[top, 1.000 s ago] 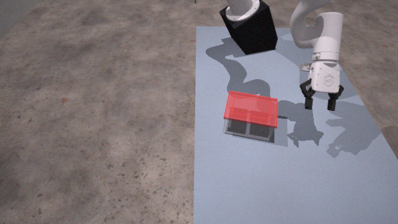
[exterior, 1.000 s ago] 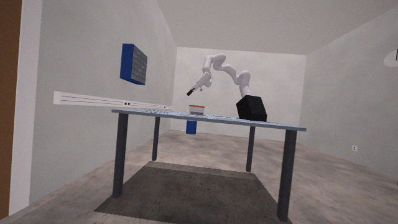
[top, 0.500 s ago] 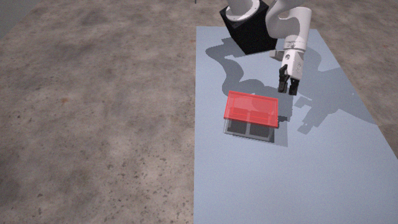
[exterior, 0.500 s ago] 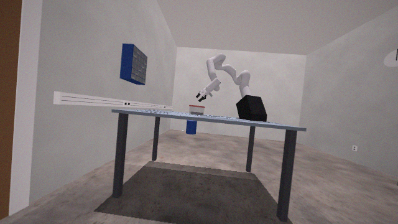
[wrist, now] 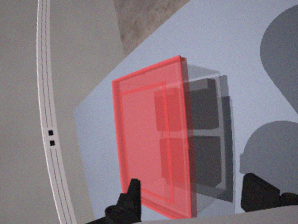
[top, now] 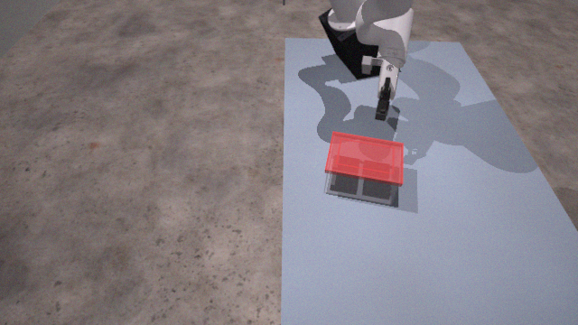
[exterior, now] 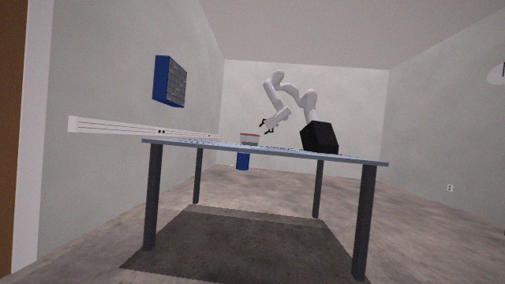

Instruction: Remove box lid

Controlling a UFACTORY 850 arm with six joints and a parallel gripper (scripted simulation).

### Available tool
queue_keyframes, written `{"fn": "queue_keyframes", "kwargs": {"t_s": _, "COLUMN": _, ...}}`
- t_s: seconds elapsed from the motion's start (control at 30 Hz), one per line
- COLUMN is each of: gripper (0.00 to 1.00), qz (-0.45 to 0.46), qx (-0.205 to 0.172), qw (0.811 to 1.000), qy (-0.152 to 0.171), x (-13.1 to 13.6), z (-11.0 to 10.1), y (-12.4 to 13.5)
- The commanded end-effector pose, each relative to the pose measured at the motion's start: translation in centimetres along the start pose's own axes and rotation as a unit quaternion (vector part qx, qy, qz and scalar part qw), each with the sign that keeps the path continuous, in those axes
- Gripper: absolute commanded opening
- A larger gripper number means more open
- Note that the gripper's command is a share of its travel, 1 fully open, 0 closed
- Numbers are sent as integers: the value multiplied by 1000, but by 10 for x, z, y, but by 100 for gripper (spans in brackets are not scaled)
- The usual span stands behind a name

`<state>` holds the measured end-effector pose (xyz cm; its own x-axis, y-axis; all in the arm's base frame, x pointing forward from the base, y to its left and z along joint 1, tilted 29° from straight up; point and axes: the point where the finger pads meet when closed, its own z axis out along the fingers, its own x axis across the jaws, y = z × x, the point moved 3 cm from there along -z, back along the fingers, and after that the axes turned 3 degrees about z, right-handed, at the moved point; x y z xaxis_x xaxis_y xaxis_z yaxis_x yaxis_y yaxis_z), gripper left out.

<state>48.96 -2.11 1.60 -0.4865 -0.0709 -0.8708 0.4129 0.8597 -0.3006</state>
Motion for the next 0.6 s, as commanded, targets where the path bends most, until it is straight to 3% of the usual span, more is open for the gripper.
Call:
{"fn": "queue_keyframes", "kwargs": {"t_s": 0.0, "gripper": 100, "qz": -35, "qx": -4, "qw": 999, "qy": -12, "x": 8, "z": -5, "y": -14}}
{"fn": "queue_keyframes", "kwargs": {"t_s": 0.17, "gripper": 100, "qz": -35, "qx": -4, "qw": 999, "qy": -12, "x": 8, "z": -5, "y": -14}}
{"fn": "queue_keyframes", "kwargs": {"t_s": 0.2, "gripper": 48, "qz": -35, "qx": -4, "qw": 999, "qy": -12, "x": 8, "z": -5, "y": -14}}
{"fn": "queue_keyframes", "kwargs": {"t_s": 0.57, "gripper": 48, "qz": -35, "qx": -4, "qw": 999, "qy": -12, "x": 8, "z": -5, "y": -14}}
